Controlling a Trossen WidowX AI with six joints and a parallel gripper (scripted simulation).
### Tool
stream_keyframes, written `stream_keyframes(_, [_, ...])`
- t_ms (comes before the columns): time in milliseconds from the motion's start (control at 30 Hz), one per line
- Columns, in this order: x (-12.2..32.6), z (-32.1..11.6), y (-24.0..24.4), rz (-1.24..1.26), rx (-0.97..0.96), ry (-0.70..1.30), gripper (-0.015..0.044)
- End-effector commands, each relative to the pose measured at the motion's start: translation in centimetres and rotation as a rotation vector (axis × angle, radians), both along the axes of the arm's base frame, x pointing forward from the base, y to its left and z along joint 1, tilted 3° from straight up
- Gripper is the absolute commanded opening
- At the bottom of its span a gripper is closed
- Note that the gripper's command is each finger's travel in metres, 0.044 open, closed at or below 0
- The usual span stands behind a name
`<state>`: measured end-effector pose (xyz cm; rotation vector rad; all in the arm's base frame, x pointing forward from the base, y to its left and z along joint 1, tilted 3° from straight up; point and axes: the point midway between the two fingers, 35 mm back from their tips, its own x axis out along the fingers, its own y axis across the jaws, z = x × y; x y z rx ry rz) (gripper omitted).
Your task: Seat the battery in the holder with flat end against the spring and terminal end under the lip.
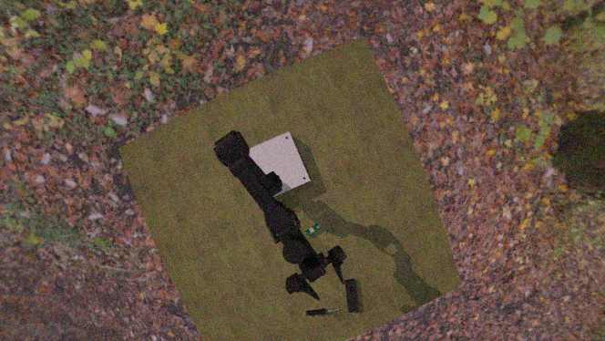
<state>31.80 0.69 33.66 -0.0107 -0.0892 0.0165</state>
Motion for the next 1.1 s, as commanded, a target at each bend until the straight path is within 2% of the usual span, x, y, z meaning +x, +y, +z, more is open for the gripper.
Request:
stream_keyframes(0, [0.2, -0.4, 0.0, 0.002, 0.014, 0.016, 0.0374])
stream_keyframes(67, [1.5, -3.3, 0.3, 0.011, 0.126, 0.147, 0.0321])
stream_keyframes(167, [3.1, -10.3, 0.8, -0.025, 0.388, 0.447, 0.0242])
stream_keyframes(200, [3.3, -12.3, 1.0, -0.055, 0.475, 0.539, 0.0234])
stream_keyframes(367, [1.8, -20.7, 1.9, -0.322, 0.892, 0.927, 0.0234])
stream_keyframes(567, [-3.1, -27.7, 2.6, -0.914, 1.262, 1.231, 0.0234])
stream_keyframes(667, [-4.7, -28.8, 2.7, -1.099, 1.319, 1.264, 0.0234])
stream_keyframes(1067, [-4.6, -28.9, 2.7, -1.099, 1.319, 1.264, 0.0234])
